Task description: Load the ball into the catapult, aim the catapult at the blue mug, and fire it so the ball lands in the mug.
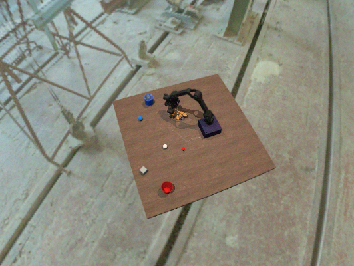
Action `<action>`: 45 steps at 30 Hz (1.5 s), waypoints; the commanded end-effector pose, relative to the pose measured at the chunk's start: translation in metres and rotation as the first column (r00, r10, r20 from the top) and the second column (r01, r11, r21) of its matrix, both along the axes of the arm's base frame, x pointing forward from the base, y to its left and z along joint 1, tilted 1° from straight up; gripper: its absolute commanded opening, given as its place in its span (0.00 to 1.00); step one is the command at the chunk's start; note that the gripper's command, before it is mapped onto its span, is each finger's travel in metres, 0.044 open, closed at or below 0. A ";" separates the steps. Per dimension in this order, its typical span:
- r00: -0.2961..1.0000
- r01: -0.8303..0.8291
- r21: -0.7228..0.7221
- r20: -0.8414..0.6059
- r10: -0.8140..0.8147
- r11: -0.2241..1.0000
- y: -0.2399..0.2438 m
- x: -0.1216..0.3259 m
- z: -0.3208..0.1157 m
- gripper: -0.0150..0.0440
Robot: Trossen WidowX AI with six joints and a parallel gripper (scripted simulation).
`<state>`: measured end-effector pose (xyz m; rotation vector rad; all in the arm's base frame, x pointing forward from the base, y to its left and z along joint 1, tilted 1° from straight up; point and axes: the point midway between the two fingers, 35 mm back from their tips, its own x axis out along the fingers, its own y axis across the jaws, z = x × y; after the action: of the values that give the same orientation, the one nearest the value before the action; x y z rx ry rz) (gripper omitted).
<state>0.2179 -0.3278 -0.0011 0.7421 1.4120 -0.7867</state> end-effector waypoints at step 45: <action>1.000 0.000 -0.002 0.005 0.000 1.000 0.003 -0.001 0.043 1.00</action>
<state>0.2163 -0.3249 0.0468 0.7388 1.4078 -0.7879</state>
